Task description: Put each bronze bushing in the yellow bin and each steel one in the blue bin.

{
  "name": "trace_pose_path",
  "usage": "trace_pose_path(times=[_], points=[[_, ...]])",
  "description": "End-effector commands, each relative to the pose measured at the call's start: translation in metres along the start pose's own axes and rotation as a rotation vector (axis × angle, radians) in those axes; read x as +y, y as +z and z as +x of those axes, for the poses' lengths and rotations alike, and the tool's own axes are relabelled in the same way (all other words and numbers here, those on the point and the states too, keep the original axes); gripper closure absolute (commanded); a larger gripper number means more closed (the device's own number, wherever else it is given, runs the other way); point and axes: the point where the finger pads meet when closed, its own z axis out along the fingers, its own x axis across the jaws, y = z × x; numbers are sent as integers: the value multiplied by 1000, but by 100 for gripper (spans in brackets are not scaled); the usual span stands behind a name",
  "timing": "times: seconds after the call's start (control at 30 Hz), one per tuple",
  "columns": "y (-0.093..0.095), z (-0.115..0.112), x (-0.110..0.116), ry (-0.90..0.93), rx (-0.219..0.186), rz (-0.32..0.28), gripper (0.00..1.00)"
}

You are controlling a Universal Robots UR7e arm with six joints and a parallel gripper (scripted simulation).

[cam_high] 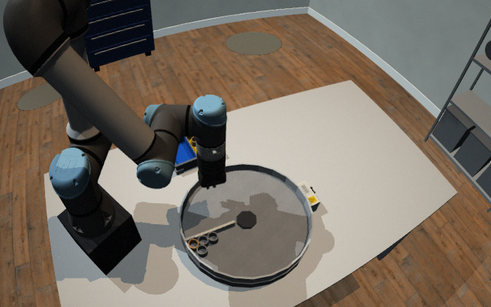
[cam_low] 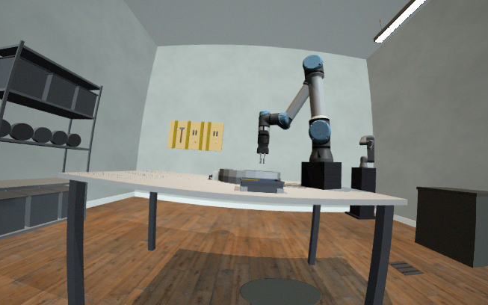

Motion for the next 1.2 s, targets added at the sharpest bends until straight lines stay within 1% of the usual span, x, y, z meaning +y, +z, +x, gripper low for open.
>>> trace_pose_path(times=[0.0, 0.17, 0.3, 0.33, 0.37, 0.47, 0.57, 0.63, 0.7, 1.03, 1.13, 1.17], points=[[0, -6, 37, -3, 3, 4, 60], [0, -6, 37, -3, 3, 4, 60], [1, -13, 79, -3, 3, 4, 60], [1, -13, 80, -3, 3, 4, 60], [1, -15, 91, -3, 3, 4, 60], [1, -15, 91, -3, 3, 4, 60], [2, -21, 123, -3, 3, 4, 60], [2, -21, 123, -3, 3, 4, 60], [3, -25, 144, -3, 3, 4, 60], [3, -25, 144, -3, 3, 4, 60], [11, -25, 142, -2, 3, 3, 60], [11, -25, 142, -2, 3, 3, 60]])
